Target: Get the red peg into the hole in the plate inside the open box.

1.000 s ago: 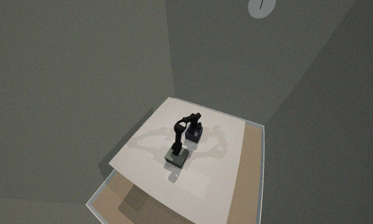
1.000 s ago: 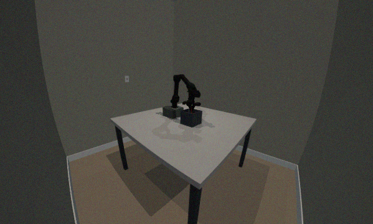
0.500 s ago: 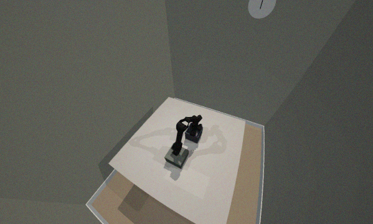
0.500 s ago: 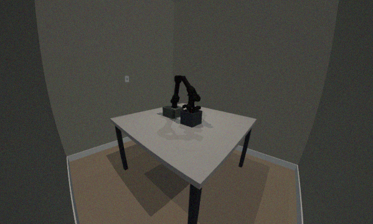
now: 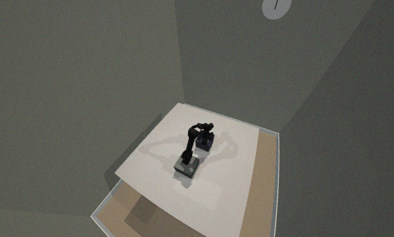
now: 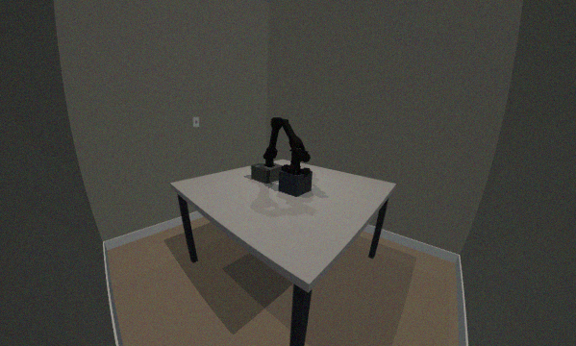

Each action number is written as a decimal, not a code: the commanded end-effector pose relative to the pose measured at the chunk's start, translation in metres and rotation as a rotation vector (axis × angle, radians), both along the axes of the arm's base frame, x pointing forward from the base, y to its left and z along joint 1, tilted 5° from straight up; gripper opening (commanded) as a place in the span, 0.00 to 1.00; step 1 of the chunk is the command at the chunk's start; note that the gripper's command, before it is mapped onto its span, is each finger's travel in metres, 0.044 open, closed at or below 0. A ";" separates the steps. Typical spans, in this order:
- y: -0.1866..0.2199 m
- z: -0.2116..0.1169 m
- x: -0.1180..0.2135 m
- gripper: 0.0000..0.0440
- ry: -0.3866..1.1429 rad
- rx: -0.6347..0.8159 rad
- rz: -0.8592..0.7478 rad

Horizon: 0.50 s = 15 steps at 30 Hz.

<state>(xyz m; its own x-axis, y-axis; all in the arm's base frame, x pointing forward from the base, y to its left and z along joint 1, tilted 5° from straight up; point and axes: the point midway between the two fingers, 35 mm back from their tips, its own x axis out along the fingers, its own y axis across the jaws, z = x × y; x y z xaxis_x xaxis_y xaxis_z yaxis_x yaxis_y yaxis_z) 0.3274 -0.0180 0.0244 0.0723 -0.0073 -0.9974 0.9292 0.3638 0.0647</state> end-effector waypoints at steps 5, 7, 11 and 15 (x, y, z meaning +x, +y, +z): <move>0.003 0.007 0.004 0.38 0.029 0.079 -0.006; 0.003 0.010 0.005 0.38 0.036 0.102 -0.012; 0.001 0.013 0.005 0.40 0.054 0.146 -0.024; 0.000 0.018 0.006 0.43 0.066 0.182 -0.034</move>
<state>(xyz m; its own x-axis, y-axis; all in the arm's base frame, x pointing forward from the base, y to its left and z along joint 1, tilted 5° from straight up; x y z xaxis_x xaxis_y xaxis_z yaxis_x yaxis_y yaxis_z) 0.3319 -0.0173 0.0384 0.0175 0.1379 -0.9903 0.9428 0.3276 0.0623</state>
